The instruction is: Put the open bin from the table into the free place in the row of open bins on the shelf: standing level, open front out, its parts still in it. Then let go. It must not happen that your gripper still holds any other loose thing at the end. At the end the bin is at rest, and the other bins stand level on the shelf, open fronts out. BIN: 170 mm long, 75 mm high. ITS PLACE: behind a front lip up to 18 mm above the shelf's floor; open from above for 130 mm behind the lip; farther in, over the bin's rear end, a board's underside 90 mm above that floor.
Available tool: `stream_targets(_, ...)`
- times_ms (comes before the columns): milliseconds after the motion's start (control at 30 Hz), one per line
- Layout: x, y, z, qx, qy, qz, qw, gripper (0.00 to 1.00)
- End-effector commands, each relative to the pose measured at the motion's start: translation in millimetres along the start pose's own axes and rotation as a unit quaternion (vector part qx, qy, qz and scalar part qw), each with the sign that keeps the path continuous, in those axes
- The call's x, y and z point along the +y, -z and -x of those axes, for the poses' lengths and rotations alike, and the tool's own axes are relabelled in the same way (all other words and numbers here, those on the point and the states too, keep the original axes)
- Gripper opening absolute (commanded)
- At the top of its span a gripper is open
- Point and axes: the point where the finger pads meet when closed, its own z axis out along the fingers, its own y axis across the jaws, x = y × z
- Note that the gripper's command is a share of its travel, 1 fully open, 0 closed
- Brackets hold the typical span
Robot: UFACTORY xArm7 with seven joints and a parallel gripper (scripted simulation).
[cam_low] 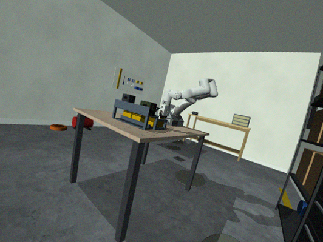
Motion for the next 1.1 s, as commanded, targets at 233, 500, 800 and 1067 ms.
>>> stream_targets(233,-7.6,1.8,-0.5,0.0,0.0,-0.002,1.0,0.0)
stream_targets(500,-11.6,1.9,-0.6,0.0,0.0,-0.002,1.0,0.0)
stream_targets(800,-17.5,1.9,-0.6,0.0,0.0,-0.002,1.0,0.0)
stream_targets(1067,-21.5,2.0,-0.6,0.0,0.0,-0.002,1.0,0.0)
